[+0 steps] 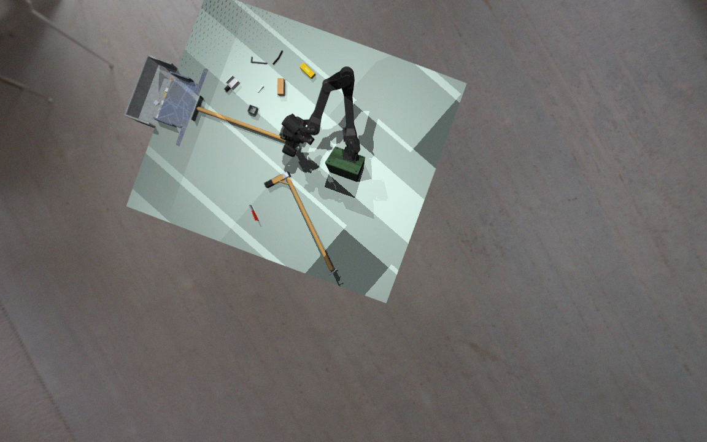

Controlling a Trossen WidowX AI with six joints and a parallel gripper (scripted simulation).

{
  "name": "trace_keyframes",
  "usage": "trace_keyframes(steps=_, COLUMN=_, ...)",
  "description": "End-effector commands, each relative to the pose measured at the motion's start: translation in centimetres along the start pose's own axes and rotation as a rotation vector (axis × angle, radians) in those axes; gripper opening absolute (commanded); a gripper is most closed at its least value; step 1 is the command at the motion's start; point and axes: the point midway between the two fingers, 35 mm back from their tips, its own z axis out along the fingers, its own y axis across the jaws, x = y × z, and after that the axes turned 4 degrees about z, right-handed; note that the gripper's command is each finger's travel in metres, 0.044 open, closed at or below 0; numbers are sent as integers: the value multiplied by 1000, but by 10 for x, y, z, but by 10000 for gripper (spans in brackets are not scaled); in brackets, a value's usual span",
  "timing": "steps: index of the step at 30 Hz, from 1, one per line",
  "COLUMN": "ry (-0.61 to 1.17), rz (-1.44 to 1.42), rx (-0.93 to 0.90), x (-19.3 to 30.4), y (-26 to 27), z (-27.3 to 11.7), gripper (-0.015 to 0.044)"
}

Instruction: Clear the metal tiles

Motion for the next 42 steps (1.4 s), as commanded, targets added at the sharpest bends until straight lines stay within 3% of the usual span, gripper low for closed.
trace_keyframes(steps=1, ry=0, rz=0, rx=0, x=0, y=0, z=0, gripper=0)
trace_keyframes(steps=39, ry=6, rz=7, rx=2, x=3, y=1, z=-1, gripper=0)
trace_keyframes(steps=42, ry=10, rz=2, rx=2, x=4, y=1, z=-1, gripper=79)
